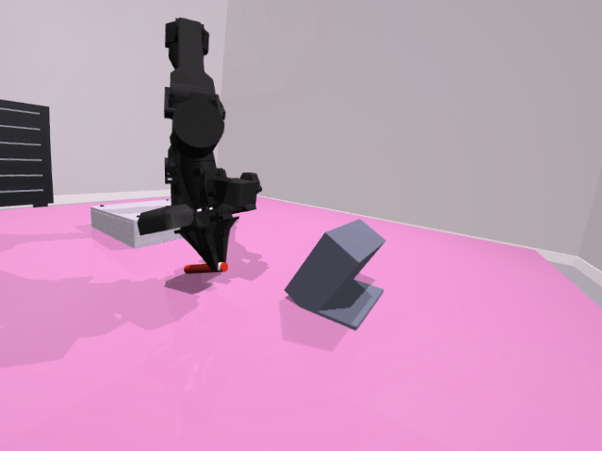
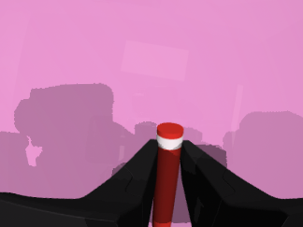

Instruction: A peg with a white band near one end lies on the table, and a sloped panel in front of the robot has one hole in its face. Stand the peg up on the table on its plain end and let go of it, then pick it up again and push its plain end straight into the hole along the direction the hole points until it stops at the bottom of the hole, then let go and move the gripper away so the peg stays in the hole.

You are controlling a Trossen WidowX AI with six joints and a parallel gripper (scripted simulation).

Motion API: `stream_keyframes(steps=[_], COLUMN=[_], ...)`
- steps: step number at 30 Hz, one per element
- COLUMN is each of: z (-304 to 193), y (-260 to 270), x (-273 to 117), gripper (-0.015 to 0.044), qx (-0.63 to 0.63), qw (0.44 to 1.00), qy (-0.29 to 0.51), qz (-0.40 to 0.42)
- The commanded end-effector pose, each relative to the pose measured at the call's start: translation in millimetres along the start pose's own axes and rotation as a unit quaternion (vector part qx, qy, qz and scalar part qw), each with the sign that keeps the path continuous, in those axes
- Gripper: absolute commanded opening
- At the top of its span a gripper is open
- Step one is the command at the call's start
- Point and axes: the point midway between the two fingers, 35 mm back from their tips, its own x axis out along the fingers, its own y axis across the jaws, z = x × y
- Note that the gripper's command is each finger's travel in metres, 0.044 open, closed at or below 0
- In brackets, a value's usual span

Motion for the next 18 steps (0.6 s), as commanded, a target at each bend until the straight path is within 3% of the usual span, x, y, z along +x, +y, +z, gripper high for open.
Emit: stream_keyframes(steps=[1, 18], z=[-0.7, -7.3], y=[0.8, 0.6], x=[-2.0, -11.3], gripper=[0.0049, 0.0049], qx=[-0.002, -0.002], qw=[1.0, 0.996], qy=[-0.016, -0.089], qz=[0.002, 0.002])
